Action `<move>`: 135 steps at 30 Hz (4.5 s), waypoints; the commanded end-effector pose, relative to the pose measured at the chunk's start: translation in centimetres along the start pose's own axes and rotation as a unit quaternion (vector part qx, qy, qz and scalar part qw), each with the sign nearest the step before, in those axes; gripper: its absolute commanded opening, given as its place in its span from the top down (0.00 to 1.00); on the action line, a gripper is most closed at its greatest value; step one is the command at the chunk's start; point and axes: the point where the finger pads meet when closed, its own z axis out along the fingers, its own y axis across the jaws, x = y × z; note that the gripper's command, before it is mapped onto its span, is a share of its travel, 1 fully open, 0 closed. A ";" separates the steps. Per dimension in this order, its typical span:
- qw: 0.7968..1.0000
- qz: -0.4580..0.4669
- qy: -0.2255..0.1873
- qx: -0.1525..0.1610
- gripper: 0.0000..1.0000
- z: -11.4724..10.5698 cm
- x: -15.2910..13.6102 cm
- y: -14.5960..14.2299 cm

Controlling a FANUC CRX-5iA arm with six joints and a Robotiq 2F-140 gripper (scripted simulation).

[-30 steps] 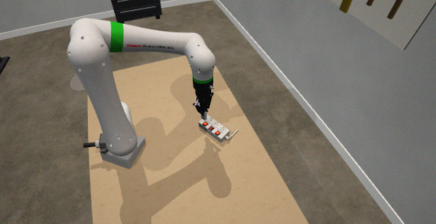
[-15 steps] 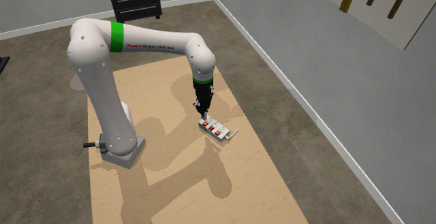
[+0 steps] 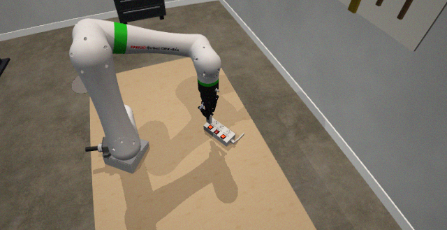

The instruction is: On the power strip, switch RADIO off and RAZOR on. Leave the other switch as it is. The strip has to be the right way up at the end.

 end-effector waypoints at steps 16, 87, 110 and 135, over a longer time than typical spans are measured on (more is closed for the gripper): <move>1.000 0.000 0.000 0.000 1.00 1.6 0.0 0.0; 1.000 0.000 0.000 0.000 1.00 4.1 -0.1 0.0; 1.000 0.000 0.000 0.000 1.00 4.6 -0.1 0.0; 1.000 0.000 0.000 0.000 1.00 5.1 -0.1 0.0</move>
